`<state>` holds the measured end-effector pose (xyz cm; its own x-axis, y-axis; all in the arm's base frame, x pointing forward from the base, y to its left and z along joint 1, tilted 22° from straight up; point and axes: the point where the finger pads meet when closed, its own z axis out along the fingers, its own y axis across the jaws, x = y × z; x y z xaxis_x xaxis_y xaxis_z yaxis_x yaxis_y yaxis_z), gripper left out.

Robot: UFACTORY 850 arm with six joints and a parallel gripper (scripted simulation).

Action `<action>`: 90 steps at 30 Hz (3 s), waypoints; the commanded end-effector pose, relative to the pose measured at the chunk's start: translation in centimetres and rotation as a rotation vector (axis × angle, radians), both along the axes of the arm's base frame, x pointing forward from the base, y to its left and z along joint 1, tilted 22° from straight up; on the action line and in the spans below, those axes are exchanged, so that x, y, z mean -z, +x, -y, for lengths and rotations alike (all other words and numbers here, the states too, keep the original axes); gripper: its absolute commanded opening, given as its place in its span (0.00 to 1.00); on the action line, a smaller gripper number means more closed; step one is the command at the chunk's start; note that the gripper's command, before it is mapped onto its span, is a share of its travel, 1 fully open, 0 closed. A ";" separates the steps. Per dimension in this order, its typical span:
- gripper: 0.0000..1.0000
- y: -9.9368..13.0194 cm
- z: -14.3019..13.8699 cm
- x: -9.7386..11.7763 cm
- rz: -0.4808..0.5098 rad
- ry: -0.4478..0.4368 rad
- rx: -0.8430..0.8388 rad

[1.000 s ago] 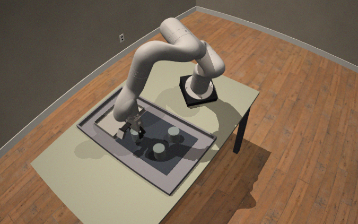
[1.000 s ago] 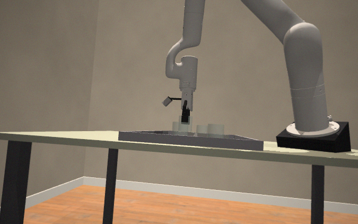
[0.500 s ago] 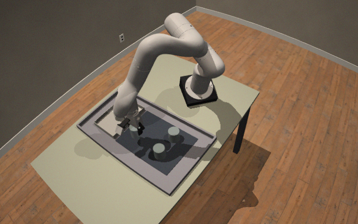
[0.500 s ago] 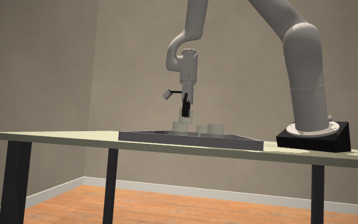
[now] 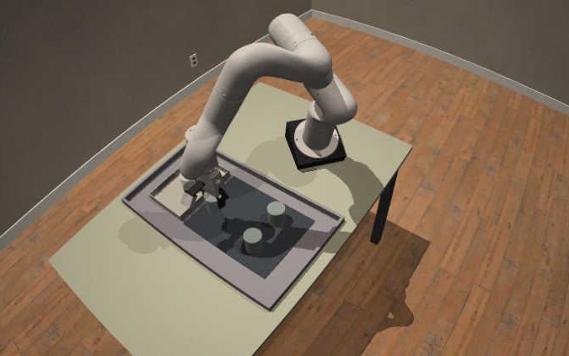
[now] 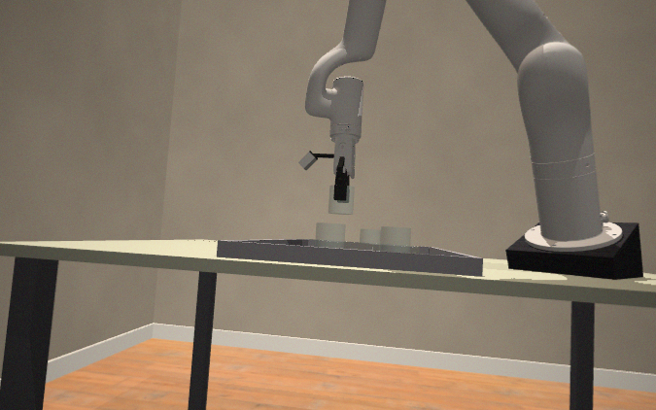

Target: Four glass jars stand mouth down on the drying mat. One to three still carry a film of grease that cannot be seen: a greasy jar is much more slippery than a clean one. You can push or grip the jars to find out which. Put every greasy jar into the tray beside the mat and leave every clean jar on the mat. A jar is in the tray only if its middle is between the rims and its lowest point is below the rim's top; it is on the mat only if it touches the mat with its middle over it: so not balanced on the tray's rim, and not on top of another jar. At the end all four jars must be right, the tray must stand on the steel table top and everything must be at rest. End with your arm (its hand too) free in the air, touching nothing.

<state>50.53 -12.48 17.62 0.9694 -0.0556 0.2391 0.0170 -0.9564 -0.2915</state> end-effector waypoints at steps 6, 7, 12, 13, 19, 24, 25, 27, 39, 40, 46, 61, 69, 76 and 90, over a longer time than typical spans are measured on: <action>0.00 -0.5 0.7 -2.2 0.002 -0.001 0.000; 0.00 -0.5 0.8 -2.5 0.002 -0.001 0.000; 0.00 -0.5 1.5 -2.5 0.002 -0.001 0.000; 0.00 -0.5 1.8 -2.4 0.002 -0.001 0.000; 0.00 -0.3 3.7 -1.9 0.002 -0.001 0.000; 0.00 -0.1 5.3 -1.5 0.002 -0.001 0.000; 0.00 0.0 5.6 -1.4 0.002 -0.001 0.000; 0.00 0.0 6.2 -1.2 0.002 -0.001 0.000; 0.00 0.4 9.4 -0.3 0.002 -0.001 0.000; 0.00 0.5 9.7 -0.3 0.002 -0.001 0.000; 0.00 0.6 11.0 0.1 0.002 -0.001 0.000; 0.00 1.2 15.7 1.4 0.002 -0.001 0.000; 0.00 1.4 17.6 1.9 0.002 -0.001 0.000; 0.00 1.7 19.8 2.5 0.002 -0.001 0.000; 0.00 2.2 23.6 3.6 0.002 -0.001 0.000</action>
<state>52.50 -35.17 14.17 0.9693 -0.0557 0.2395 0.0171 -0.9564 -0.2916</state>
